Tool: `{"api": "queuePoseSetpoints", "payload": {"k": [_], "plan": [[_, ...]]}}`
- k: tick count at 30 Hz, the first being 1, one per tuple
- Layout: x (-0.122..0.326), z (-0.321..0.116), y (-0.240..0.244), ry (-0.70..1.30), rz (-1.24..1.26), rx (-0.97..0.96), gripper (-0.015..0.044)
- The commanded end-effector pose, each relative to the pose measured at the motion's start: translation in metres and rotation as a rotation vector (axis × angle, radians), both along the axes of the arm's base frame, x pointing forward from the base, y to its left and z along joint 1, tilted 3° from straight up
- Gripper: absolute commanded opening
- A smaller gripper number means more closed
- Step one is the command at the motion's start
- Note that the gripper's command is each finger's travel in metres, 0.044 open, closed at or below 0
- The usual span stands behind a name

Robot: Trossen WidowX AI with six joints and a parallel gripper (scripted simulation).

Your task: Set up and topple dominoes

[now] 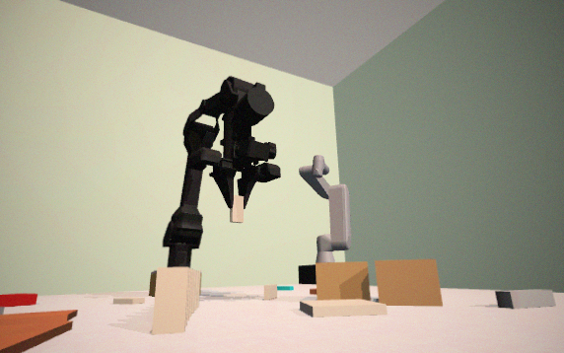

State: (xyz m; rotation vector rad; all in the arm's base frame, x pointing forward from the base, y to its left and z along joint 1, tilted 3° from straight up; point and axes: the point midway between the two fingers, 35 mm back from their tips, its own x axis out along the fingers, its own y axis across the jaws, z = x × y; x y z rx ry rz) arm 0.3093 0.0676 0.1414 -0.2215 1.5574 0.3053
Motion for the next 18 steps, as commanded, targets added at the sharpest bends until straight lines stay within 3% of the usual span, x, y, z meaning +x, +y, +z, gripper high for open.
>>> {"api": "queuePoseSetpoints", "payload": {"k": [1, 4, 10, 18], "plan": [[0.037, -0.007, -0.056, 0.02, -0.392, -0.015, 0.0107], [0.05, -0.01, -0.081, 0.025, -0.555, -0.018, 0.0107], [0.05, -0.014, -0.081, 0.025, -0.555, -0.018, 0.0107], [0.056, -0.055, -0.079, 0.025, -0.555, -0.018, 0.0107]]}}
